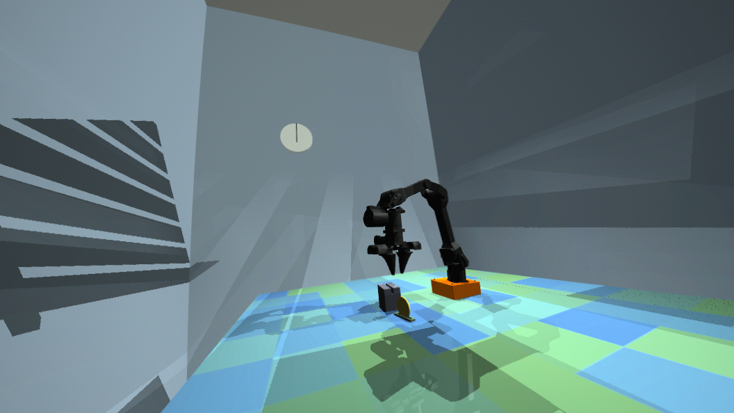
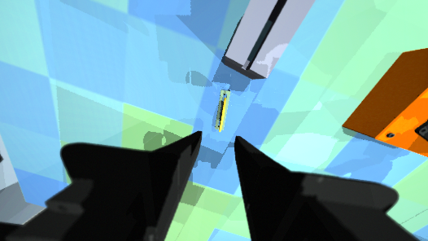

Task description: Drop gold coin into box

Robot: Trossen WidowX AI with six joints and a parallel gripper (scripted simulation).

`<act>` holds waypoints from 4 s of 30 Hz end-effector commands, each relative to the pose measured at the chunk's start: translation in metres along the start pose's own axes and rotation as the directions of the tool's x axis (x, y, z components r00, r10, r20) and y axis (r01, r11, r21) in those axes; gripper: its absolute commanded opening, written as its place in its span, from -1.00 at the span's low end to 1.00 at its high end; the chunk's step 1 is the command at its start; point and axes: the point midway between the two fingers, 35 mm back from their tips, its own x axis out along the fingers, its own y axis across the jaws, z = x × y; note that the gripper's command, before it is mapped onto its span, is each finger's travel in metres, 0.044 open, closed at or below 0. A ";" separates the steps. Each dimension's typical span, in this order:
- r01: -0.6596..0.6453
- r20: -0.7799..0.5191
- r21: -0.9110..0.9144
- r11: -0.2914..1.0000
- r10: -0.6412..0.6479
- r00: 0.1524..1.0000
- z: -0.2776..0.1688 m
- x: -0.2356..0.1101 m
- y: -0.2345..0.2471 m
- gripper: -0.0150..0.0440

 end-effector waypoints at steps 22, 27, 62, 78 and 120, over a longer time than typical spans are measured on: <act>0.018 -0.016 0.029 0.999 -0.017 1.000 -0.005 0.055 -0.004 0.05; 0.018 -0.016 0.029 0.999 -0.017 1.000 -0.006 0.063 -0.004 0.05; 0.018 -0.016 0.029 0.999 -0.018 1.000 -0.007 0.120 -0.005 0.05; 0.018 -0.016 0.029 0.999 -0.018 1.000 -0.007 0.124 -0.006 -0.49; 0.018 -0.016 0.029 0.999 -0.017 1.000 -0.006 0.035 -0.002 -0.49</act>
